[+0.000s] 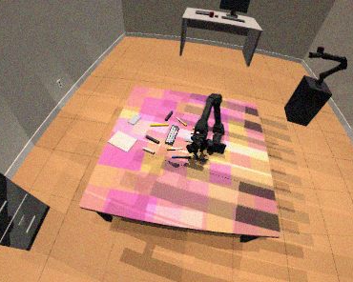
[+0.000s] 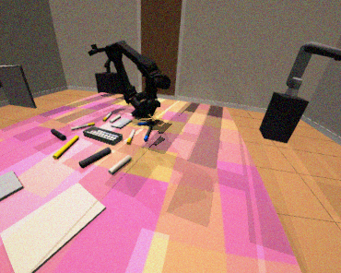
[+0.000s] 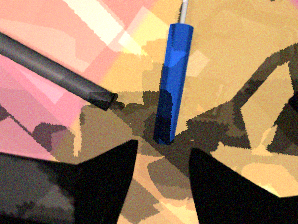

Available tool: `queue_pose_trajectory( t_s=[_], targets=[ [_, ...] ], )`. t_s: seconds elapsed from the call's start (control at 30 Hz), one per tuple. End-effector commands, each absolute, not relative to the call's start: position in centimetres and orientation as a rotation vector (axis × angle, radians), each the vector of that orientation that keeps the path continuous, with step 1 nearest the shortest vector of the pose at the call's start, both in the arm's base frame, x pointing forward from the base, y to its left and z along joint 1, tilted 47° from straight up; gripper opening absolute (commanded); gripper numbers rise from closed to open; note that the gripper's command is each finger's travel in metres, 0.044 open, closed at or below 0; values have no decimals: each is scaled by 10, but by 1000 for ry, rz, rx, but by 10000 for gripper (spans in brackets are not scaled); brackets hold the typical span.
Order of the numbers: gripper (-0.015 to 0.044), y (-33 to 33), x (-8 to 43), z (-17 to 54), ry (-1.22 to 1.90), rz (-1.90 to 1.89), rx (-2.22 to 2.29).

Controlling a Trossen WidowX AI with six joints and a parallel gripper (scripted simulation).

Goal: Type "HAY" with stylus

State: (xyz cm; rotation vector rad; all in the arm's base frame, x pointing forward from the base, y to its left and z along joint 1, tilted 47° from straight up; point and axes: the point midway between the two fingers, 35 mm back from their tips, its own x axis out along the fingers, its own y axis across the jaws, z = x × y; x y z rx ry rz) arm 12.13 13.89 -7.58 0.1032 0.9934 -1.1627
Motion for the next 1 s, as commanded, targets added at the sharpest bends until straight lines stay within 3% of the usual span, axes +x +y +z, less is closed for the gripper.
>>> queue_pose_trajectory(
  t_s=[0.0,0.97],
  targets=[
    [150,134,119,-78,992,-1173,98],
    [150,141,120,-71,993,-1173,98]
  ],
)
